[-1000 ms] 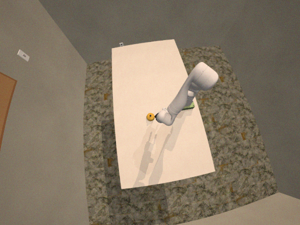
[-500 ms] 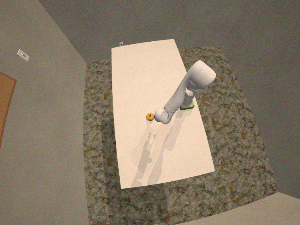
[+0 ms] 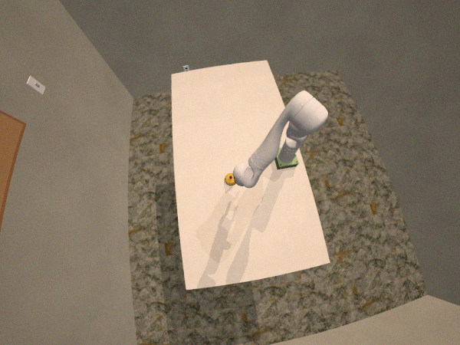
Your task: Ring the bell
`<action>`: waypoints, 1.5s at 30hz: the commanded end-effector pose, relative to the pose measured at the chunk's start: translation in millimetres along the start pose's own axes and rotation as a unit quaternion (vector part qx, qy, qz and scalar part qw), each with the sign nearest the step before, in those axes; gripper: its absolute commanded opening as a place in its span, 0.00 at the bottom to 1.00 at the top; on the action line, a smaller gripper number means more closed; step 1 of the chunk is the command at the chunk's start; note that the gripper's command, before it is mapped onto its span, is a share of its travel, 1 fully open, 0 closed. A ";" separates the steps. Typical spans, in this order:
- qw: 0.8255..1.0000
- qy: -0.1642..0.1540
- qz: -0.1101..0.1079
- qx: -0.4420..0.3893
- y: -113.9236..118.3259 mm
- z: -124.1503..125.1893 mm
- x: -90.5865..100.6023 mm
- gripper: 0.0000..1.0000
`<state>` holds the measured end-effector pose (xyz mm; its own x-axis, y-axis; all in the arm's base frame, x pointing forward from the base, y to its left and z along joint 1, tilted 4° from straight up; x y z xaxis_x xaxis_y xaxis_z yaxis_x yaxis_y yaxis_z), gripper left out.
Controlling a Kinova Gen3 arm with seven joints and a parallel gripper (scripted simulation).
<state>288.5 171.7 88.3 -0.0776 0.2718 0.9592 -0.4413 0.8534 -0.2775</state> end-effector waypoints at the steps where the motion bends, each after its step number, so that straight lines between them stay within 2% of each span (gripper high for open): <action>1: 1.000 0.001 -0.011 -0.013 -4.4 -5.1 0.5 1.00; 9: 1.000 0.001 -0.011 -0.013 -4.4 -5.1 0.5 1.00; 10: 0.999 0.002 -0.021 -0.024 -8.2 -9.7 0.8 1.00; 17: 0.999 0.002 -0.021 -0.024 -8.2 -9.7 0.8 1.00; 18: 0.999 0.002 -0.031 -0.035 -12.0 -14.2 1.2 1.00; 26: 0.999 0.002 -0.031 -0.035 -12.0 -14.2 1.2 1.00; 27: 0.998 0.002 -0.040 -0.045 -15.8 -18.5 1.6 1.00; 34: 0.998 0.002 -0.040 -0.045 -15.8 -18.5 1.6 1.00; 35: 0.997 0.001 -0.048 -0.054 -19.6 -22.6 2.0 1.00; 43: 0.997 0.001 -0.048 -0.054 -19.6 -22.6 2.0 1.00; 45: 0.996 0.000 -0.056 -0.063 -23.3 -26.6 2.5 1.00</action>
<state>317.7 166.8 94.1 -0.0326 0.1791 0.9833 -0.3458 0.9211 -0.1792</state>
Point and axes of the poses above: the point where the finger pads meet when closed, its own x axis back along the fingers, its own y axis across the jaws, z = x × y, the point moved 1 cm from there along x, back along the fingers, and after that the axes turned 15 degrees about -x, right-handed, at the moved point
